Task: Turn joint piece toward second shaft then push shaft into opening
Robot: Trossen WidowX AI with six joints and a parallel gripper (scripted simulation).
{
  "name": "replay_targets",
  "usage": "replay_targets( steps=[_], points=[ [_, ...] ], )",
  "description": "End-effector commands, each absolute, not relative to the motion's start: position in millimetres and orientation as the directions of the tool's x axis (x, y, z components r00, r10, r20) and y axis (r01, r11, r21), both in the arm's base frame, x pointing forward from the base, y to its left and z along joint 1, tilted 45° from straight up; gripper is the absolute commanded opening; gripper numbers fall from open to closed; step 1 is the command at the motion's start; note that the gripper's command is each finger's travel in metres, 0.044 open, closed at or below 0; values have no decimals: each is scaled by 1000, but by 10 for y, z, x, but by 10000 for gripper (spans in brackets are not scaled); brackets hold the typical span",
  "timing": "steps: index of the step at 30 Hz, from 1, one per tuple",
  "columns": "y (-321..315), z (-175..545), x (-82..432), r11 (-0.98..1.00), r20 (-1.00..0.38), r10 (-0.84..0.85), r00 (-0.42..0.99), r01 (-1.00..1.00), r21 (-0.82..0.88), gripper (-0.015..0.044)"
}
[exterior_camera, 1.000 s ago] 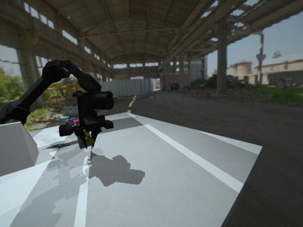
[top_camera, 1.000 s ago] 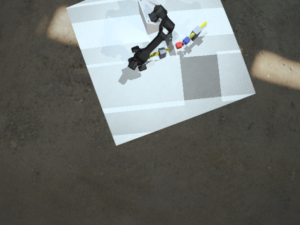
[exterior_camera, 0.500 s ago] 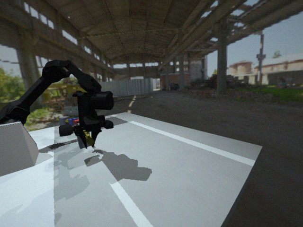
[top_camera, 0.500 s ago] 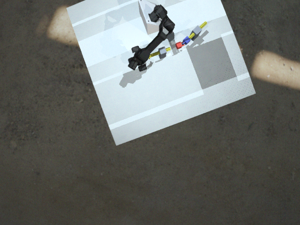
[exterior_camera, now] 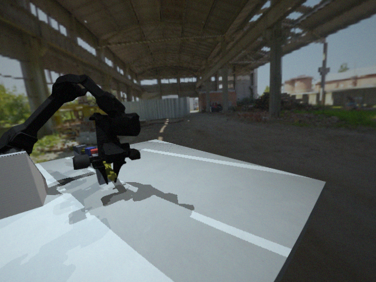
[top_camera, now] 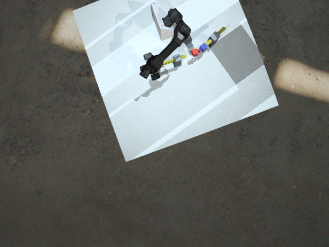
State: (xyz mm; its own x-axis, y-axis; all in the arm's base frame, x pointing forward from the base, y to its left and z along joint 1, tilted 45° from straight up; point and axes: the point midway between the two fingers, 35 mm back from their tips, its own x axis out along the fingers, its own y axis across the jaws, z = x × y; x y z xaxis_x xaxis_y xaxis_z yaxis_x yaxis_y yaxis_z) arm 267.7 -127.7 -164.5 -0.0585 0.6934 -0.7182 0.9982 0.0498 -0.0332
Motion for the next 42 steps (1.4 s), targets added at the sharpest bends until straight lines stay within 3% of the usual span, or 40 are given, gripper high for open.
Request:
replay_targets(
  steps=[1, 42],
  points=[
    [-1244, -1617, 2678, 28, -719, 694, -30, 1000, -14, 0],
    [-782, -1184, 2669, -16, -715, 698, 32, 999, 29, 0]
  ],
)
